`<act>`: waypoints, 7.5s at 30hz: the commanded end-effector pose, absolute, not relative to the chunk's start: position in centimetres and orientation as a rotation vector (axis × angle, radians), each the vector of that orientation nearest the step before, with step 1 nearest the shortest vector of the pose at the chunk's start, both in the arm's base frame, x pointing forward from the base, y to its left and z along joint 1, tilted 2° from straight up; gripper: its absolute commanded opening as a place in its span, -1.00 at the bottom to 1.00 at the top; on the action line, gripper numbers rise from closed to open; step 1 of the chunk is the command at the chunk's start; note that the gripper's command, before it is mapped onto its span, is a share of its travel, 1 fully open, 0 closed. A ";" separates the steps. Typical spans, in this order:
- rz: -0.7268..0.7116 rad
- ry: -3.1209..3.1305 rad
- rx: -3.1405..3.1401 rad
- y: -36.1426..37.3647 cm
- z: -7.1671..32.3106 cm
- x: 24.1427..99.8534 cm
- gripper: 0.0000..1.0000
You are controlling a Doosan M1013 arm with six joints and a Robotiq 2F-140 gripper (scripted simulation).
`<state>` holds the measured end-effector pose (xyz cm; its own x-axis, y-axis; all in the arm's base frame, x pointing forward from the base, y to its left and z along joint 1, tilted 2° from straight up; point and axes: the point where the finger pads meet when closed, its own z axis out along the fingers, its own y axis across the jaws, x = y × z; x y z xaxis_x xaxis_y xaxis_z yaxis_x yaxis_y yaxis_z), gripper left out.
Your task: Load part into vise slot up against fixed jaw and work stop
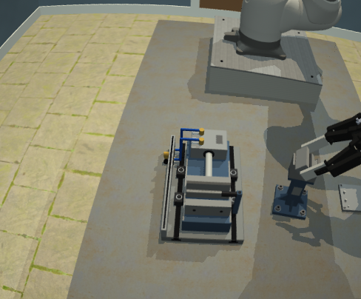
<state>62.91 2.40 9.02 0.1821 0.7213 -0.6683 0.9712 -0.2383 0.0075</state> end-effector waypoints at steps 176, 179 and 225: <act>-0.779 1.577 2.021 2.5 12.1 62.9 -1.00; -0.779 1.577 2.021 2.5 12.1 62.9 -1.00; -0.779 1.577 2.021 2.5 12.1 62.9 -1.00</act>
<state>62.88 2.28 11.87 0.1867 0.7097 -0.6793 0.9702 -0.2419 0.0139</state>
